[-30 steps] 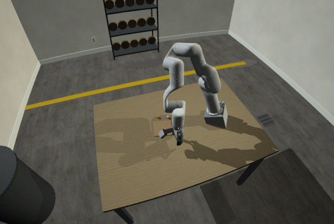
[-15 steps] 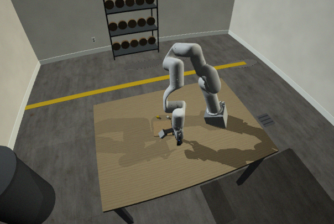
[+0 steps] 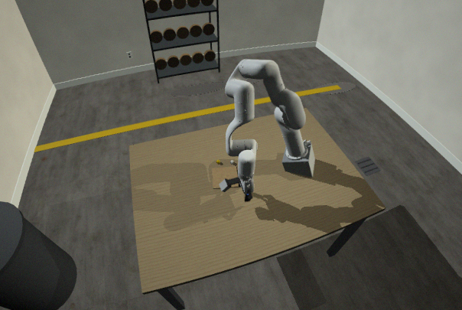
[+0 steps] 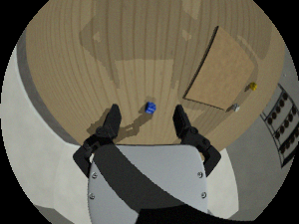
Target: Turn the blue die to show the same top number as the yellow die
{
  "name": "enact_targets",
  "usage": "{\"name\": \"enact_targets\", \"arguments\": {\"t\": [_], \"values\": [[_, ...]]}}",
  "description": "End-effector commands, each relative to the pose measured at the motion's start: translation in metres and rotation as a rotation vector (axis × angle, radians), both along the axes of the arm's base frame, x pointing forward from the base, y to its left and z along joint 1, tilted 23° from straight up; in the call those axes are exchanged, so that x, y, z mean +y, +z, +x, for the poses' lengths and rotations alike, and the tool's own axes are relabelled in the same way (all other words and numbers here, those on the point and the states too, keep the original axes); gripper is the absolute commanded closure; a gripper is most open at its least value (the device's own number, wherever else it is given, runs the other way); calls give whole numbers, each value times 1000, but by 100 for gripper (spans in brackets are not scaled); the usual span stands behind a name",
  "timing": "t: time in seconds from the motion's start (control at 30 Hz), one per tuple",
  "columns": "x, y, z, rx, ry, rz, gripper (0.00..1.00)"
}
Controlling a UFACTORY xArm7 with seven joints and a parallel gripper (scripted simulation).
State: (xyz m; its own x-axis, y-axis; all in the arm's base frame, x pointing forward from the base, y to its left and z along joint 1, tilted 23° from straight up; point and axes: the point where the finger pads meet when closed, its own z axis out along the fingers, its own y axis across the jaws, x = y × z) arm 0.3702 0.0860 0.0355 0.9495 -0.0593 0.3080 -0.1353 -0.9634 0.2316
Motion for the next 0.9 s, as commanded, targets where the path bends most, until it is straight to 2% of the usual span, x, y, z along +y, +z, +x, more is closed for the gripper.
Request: {"name": "enact_targets", "arguments": {"t": [0.0, 0.4, 0.6, 0.8, 0.87], "values": [[1, 1, 1, -3, 1, 1, 0], [2, 6, -1, -3, 1, 1, 0], [9, 28, -8, -3, 1, 1, 0], [19, 64, -19, -3, 1, 1, 0], [19, 64, -19, -3, 1, 1, 0]]}}
